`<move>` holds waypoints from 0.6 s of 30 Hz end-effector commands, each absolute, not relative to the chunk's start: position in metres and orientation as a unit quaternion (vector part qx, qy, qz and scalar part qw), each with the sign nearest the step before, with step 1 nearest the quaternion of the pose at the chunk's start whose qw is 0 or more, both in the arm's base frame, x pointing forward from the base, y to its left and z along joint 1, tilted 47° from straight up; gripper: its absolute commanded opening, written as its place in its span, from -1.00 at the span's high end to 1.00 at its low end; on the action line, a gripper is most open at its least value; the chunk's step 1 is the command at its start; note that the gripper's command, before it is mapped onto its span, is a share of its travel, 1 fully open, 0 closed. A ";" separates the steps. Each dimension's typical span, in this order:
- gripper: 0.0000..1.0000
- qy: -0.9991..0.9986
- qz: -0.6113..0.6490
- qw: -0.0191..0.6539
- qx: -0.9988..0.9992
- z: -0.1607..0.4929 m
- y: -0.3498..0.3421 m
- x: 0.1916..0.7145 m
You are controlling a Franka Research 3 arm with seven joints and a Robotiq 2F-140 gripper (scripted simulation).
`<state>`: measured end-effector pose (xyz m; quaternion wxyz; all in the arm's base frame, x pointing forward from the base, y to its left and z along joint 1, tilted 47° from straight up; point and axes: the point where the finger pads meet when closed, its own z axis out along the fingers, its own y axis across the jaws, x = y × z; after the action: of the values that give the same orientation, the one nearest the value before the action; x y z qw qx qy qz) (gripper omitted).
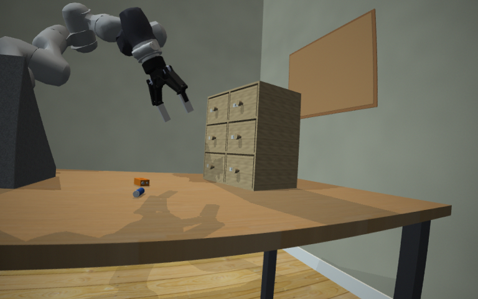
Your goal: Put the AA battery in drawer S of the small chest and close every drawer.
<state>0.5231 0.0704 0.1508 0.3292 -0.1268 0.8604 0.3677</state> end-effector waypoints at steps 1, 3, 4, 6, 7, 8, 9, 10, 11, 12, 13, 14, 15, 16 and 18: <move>-1.00 0.884 0.411 0.205 -0.086 0.155 0.065 0.509; -1.00 0.889 0.407 0.184 -0.099 0.157 0.061 0.505; -1.00 0.891 0.406 0.173 -0.105 0.158 0.059 0.503; -1.00 0.895 0.403 0.152 -0.115 0.160 0.055 0.499; -1.00 0.897 0.402 0.141 -0.119 0.161 0.053 0.498; -1.00 0.898 0.401 0.130 -0.123 0.162 0.052 0.496; -1.00 0.900 0.400 0.119 -0.127 0.162 0.050 0.494; -1.00 0.901 0.400 0.109 -0.130 0.163 0.048 0.493; -1.00 0.902 0.399 0.098 -0.133 0.164 0.047 0.491; -1.00 0.903 0.399 0.087 -0.135 0.165 0.046 0.490; -1.00 0.903 0.399 0.087 -0.135 0.165 0.046 0.490; -1.00 0.903 0.399 0.087 -0.135 0.165 0.046 0.490; -1.00 0.903 0.398 0.081 -0.138 0.165 0.044 0.489; -1.00 0.904 0.397 0.074 -0.141 0.166 0.043 0.488; -1.00 0.905 0.395 0.064 -0.145 0.167 0.042 0.486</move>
<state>0.4987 0.0390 0.1664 0.1441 -0.1951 0.8950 0.3743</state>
